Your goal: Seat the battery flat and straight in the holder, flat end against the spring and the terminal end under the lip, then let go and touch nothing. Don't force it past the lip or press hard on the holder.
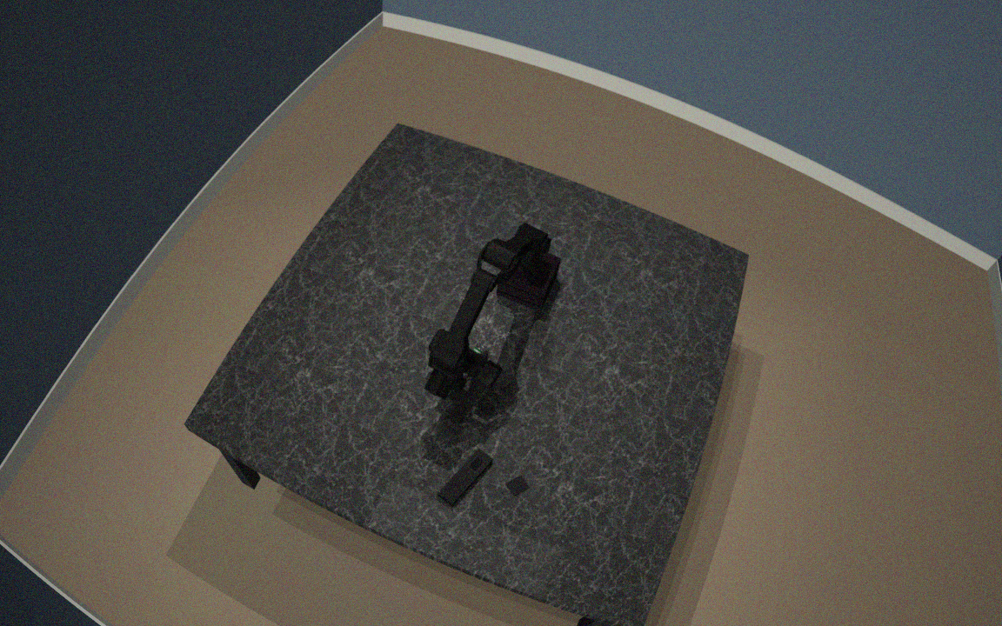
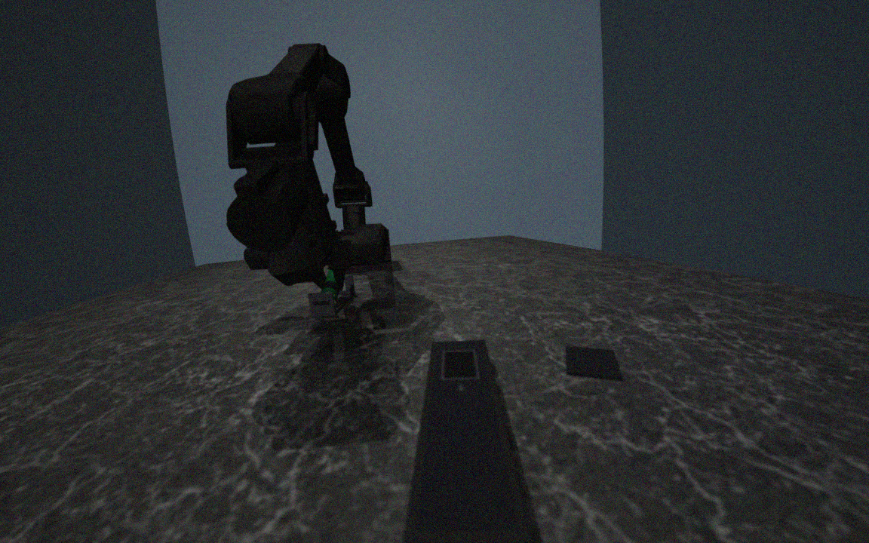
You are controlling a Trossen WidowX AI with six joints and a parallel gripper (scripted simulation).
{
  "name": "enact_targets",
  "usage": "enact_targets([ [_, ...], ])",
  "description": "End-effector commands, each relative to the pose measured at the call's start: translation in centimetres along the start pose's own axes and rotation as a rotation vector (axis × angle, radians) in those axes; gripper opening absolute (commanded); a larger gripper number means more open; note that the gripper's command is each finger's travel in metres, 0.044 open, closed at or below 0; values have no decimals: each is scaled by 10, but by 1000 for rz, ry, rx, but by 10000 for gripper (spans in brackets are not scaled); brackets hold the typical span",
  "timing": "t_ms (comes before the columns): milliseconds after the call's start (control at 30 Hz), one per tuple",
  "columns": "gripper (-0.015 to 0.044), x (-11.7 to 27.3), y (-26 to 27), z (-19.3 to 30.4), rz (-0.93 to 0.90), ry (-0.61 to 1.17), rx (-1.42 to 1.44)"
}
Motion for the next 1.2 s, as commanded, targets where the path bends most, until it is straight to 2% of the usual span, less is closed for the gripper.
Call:
enact_targets([
  [0, 82, 3, 1, -5, -1, -24, 4],
  [633, 82, 5, 1, -8, -1, -22, 3],
  [1167, 82, 3, 1, -5, -9, -88, 8],
])
Point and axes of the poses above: the point midway between the two fingers, 35 mm back from their tips, its own x axis back along the fingers, its own y axis across the jaws, z = x × y, the point moved 6 cm from there along x, back along the fingers, and after that the axes turned 9 degrees about -x, right-handed, at the moved point
